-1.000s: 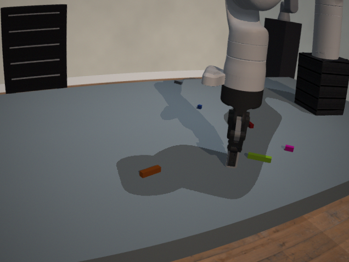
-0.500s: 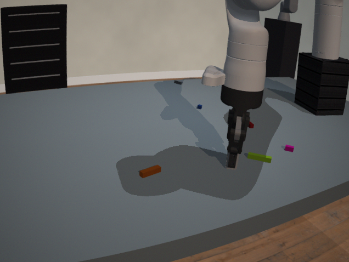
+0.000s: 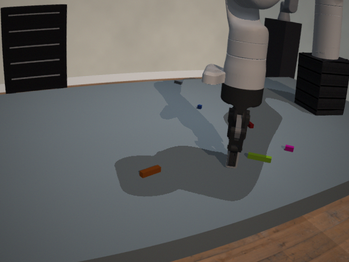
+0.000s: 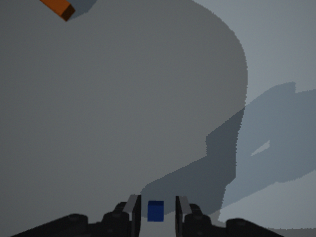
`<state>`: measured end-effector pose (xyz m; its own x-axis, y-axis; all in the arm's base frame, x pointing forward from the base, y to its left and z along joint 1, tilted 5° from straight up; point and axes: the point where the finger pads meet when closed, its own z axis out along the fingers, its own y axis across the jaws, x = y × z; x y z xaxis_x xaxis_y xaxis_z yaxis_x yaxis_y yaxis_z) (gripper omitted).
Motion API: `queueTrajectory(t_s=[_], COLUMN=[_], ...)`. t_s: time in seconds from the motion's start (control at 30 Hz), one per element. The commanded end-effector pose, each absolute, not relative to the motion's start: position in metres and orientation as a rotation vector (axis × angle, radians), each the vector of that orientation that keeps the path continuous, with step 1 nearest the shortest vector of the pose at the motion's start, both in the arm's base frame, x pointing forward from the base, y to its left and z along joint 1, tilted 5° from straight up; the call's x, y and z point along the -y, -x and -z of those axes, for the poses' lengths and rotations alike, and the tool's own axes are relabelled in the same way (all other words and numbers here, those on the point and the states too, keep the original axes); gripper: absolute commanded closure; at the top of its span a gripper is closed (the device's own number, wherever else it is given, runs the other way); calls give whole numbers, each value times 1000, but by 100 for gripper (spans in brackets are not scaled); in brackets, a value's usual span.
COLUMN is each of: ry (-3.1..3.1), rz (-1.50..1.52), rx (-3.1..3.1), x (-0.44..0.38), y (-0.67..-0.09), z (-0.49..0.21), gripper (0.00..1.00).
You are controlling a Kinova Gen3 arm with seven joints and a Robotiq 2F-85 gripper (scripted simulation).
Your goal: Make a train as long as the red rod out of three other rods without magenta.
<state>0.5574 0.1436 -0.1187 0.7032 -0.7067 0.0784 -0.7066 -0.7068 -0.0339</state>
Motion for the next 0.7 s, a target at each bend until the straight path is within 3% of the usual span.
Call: queueTrajectory(t_s=[0.0,0.67], ry=[2894,2894], rz=[140,140], rx=[-1200,-1200], x=[-145,-147], y=[-559,-553], z=[113,36], gripper=[76,76])
